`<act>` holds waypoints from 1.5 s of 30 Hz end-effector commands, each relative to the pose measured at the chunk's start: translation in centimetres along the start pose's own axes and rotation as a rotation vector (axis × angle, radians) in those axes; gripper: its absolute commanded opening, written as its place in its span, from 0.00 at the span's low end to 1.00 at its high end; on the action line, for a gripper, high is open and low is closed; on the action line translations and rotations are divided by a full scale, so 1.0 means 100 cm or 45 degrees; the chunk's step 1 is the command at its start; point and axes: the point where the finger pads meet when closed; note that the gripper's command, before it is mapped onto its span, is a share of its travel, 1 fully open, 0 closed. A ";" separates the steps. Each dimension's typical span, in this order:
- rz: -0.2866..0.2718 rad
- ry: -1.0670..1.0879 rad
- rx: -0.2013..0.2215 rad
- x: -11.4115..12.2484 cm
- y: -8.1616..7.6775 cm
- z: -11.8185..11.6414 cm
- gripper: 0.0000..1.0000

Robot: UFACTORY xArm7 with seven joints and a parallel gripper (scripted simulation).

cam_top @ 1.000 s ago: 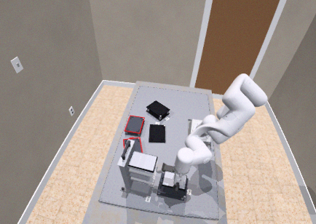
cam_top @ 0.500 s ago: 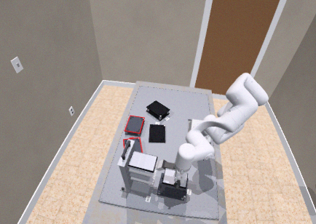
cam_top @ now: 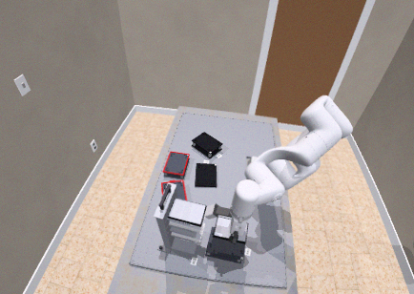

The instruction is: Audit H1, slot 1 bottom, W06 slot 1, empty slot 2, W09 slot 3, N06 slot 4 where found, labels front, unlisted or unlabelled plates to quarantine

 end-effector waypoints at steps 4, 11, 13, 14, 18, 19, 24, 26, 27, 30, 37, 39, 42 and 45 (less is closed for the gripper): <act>0.001 -0.001 -0.004 0.000 -0.025 -0.001 0.00; 0.001 -0.001 -0.004 0.000 -0.042 -0.001 0.00; 0.001 -0.001 -0.004 0.000 -0.048 -0.001 0.00; 0.001 -0.001 -0.004 0.000 -0.052 -0.001 0.00; 0.001 -0.001 -0.004 0.000 -0.065 -0.001 0.00; 0.001 -0.001 -0.004 0.000 -0.068 -0.001 0.00; 0.001 -0.001 -0.004 0.000 -0.078 -0.001 0.00; 0.001 -0.001 -0.004 0.000 -0.085 -0.001 0.00; 0.001 -0.001 -0.004 0.000 -0.088 -0.001 0.00; 0.001 -0.001 -0.004 0.000 -0.098 -0.001 0.00; 0.001 -0.001 -0.004 0.000 -0.122 -0.001 0.00; 0.001 -0.001 -0.004 0.000 -0.125 0.000 0.00; 0.001 -0.001 -0.004 0.000 -0.132 0.000 0.00; 0.001 -0.001 -0.004 0.000 -0.142 0.000 0.00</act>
Point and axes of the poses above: the point where the finger pads meet when closed, its own y axis out along the fingers, its own z axis across the jaws, x = y × z, and after that the axes turned 9 degrees about y, right-handed
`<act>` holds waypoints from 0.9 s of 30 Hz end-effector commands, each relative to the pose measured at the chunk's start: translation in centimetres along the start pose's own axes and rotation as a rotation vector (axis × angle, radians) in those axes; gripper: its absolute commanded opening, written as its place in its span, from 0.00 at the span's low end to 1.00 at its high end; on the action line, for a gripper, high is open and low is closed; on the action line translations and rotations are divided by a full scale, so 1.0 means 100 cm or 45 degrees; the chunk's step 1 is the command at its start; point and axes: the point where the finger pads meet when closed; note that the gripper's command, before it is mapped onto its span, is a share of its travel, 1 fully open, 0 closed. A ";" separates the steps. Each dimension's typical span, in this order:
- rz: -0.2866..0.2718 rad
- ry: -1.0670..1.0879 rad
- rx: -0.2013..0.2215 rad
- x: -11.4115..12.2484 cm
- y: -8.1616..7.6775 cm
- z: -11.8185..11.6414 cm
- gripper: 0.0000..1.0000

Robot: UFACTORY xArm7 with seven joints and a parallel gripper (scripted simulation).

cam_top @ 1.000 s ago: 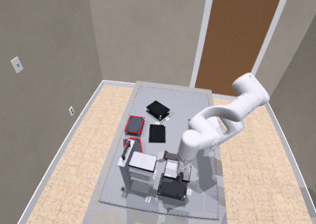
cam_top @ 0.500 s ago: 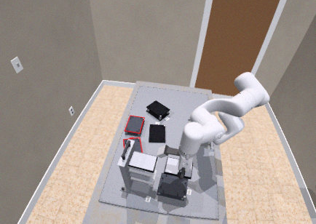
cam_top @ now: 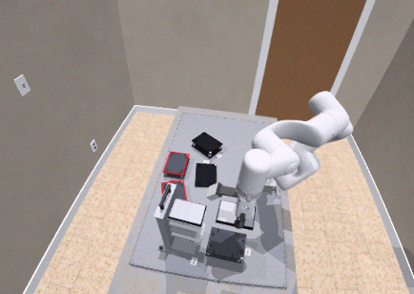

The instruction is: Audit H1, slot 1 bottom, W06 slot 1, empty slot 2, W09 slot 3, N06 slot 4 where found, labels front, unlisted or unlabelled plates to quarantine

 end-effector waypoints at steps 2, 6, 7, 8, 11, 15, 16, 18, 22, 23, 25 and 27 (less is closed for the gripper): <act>0.003 -0.001 -0.006 0.000 -0.018 -0.001 0.00; 0.003 -0.001 -0.006 0.000 -0.031 -0.001 0.00; 0.003 -0.001 -0.006 0.000 -0.035 -0.001 0.00; 0.003 -0.001 -0.006 0.000 -0.038 -0.001 0.00; 0.003 -0.001 -0.006 0.000 -0.045 -0.001 0.00; 0.003 -0.001 -0.006 0.000 -0.055 -0.001 0.00; 0.003 -0.001 -0.006 0.000 -0.058 -0.001 0.00; 0.003 -0.001 -0.006 0.000 -0.065 -0.001 0.00; 0.003 -0.001 -0.006 0.000 -0.073 -0.001 0.00; 0.003 -0.001 -0.006 0.000 -0.073 -0.001 0.00; 0.003 0.042 -0.006 -0.005 -0.073 0.000 0.00; 0.003 0.127 -0.006 -0.015 -0.073 0.001 0.00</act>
Point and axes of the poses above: the point where the finger pads meet when closed, its own y axis out along the fingers, its own z axis across the jaws, x = y × z, and after that the axes turned 9 degrees about y, right-handed
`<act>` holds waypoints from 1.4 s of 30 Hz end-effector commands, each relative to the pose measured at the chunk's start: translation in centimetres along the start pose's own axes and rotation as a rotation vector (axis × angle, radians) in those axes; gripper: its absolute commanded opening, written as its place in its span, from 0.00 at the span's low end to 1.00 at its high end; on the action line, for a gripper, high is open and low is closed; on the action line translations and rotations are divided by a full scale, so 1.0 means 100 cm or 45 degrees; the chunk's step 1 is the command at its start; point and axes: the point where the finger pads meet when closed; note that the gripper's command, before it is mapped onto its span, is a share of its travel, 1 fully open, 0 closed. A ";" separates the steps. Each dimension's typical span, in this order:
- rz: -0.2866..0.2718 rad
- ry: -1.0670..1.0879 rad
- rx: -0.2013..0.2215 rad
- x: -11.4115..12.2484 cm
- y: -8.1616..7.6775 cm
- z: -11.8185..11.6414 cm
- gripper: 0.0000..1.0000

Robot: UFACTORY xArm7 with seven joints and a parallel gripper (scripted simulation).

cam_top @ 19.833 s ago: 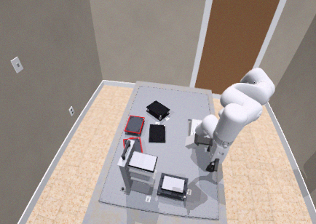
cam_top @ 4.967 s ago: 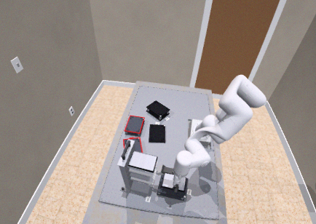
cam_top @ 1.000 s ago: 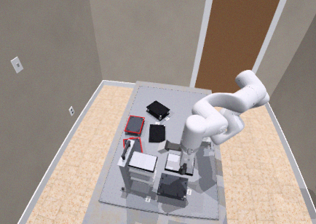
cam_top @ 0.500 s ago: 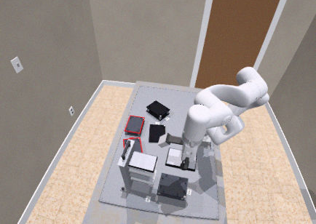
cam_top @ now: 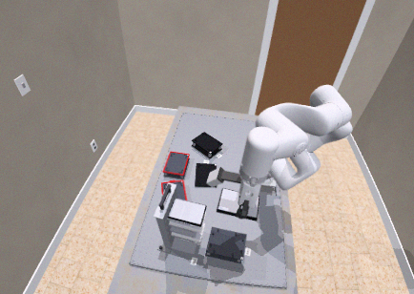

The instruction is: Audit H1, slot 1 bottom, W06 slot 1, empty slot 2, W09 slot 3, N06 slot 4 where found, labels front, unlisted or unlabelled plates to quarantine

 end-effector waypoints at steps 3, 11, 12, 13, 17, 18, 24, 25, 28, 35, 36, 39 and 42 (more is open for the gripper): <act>0.001 0.145 -0.003 -0.018 -0.001 0.001 0.00; 0.001 0.484 -0.003 -0.058 -0.001 0.004 0.00; 0.001 0.527 -0.003 -0.063 -0.001 0.004 0.00; 0.001 0.569 -0.003 -0.068 -0.001 0.004 0.00; 0.001 0.739 -0.003 -0.088 -0.001 0.006 0.00; 0.001 0.739 -0.003 -0.088 -0.001 0.006 0.00; 0.001 0.951 -0.003 -0.113 -0.001 0.007 0.00; 0.001 0.994 -0.003 -0.118 -0.001 0.008 0.00; 0.001 1.121 -0.004 -0.132 -0.001 0.013 0.00; 0.001 1.376 -0.004 -0.160 -0.001 0.023 0.00; 0.001 1.376 -0.004 -0.160 -0.001 0.023 0.00; 0.002 1.417 -0.004 -0.174 -0.001 0.028 0.00; 0.002 1.417 -0.004 -0.188 -0.001 0.033 0.00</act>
Point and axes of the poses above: the point where the finger pads meet when closed, its own y axis out along the fingers, its own z axis across the jaws, x = y × z, and after that the axes turned 9 degrees about y, right-handed
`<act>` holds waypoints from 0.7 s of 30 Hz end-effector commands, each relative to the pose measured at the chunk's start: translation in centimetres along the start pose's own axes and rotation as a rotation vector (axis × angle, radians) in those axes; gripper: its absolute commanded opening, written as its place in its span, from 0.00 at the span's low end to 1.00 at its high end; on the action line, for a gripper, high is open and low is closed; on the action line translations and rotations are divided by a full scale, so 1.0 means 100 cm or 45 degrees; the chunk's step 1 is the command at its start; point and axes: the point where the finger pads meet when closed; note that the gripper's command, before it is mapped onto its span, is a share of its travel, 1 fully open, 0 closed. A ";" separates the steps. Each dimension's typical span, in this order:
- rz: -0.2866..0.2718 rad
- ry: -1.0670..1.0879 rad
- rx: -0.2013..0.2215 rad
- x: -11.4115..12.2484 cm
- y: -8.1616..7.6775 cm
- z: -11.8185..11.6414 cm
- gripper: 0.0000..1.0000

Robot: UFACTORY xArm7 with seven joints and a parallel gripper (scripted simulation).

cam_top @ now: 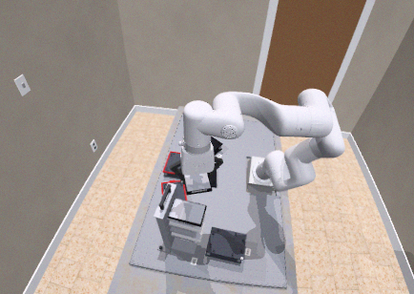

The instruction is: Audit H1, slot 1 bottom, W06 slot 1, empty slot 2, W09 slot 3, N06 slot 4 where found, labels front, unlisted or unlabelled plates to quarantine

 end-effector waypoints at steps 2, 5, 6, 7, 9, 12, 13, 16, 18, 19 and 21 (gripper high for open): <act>-0.001 0.007 -0.003 -0.018 -0.001 -0.018 0.00; -0.001 0.007 -0.003 -0.029 -0.001 -0.029 0.00; -0.001 0.007 -0.003 -0.032 -0.001 -0.032 0.00; -0.001 0.007 -0.003 -0.036 -0.001 -0.036 0.00; -0.001 0.007 -0.003 -0.043 -0.001 -0.043 0.00; -0.001 0.007 -0.004 -0.047 -0.001 -0.045 0.00; -0.001 0.007 -0.004 -0.052 -0.001 -0.047 0.00; -0.001 0.007 -0.004 -0.065 -0.001 -0.055 0.00; 0.000 0.007 -0.004 -0.074 -0.001 -0.060 0.00; 0.000 0.007 -0.004 -0.078 -0.001 -0.062 0.00; 0.000 0.007 -0.004 -0.087 -0.001 -0.067 0.00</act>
Point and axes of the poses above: the point where the finger pads meet when closed, its own y axis out along the fingers, its own z axis across the jaws, x = y × z, and after that the axes turned 9 degrees about y, right-handed
